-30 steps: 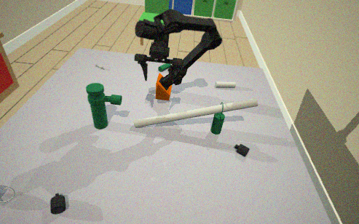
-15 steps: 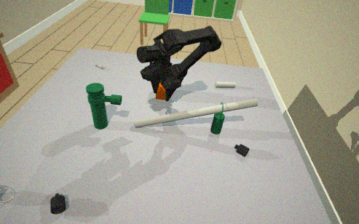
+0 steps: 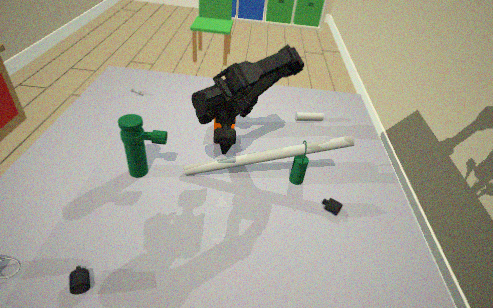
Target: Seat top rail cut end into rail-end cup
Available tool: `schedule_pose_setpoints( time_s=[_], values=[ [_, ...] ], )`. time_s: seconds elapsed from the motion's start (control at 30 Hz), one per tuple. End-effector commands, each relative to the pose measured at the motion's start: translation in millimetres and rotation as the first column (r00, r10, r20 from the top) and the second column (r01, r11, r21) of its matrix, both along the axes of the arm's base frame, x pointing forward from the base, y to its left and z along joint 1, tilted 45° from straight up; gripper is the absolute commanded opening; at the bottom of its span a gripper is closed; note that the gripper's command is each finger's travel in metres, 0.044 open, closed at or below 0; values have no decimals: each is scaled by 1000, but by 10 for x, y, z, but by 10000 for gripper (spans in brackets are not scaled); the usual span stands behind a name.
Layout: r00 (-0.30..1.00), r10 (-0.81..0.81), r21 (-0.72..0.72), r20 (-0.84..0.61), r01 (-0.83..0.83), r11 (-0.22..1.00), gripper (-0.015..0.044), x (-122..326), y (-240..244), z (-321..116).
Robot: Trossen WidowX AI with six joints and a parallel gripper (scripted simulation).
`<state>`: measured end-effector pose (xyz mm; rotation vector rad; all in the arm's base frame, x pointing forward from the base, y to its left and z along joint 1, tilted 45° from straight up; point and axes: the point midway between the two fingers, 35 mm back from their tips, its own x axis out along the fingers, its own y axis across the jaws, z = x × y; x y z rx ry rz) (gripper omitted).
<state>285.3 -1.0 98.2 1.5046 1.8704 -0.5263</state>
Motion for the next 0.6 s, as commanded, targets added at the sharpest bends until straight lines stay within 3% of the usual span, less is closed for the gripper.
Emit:
schedule_pose_setpoints(
  time_s=[0.0, 0.57],
  values=[
    [1000, -6, -8, -10, 6, 1000, 440, 3, 38, -44],
    [1000, -6, -6, -9, 6, 1000, 440, -50, 353, -366]
  ],
)
